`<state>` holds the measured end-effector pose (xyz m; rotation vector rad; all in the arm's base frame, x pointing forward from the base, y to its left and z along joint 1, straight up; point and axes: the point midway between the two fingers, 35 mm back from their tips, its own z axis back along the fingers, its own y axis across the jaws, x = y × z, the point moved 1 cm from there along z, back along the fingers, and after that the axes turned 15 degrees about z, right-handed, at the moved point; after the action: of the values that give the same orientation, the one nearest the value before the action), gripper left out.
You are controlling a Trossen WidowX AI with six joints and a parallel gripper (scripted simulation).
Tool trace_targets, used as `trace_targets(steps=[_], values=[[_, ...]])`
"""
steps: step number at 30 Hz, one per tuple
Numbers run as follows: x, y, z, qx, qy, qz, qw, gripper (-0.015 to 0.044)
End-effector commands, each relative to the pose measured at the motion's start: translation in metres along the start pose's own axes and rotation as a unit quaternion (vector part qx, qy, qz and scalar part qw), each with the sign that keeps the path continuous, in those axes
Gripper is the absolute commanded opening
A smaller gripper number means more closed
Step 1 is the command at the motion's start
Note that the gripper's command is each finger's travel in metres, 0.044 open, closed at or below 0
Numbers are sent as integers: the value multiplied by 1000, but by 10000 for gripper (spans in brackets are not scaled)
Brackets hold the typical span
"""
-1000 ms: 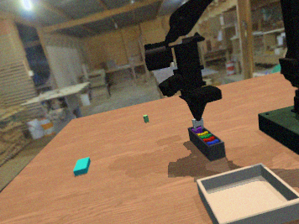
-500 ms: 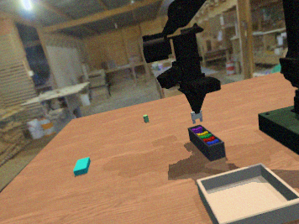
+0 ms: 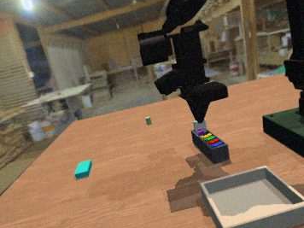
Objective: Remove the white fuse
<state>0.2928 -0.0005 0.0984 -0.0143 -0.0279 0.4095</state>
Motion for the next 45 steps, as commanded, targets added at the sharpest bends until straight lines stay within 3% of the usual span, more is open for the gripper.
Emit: trace_targets(steps=[1, 30, 45], values=[[10, 17, 0, 2, 1, -3, 1000, 0], [49, 166, 1, 9, -1, -3, 1000, 0], [50, 170, -16, 9, -1, -3, 1000, 0]])
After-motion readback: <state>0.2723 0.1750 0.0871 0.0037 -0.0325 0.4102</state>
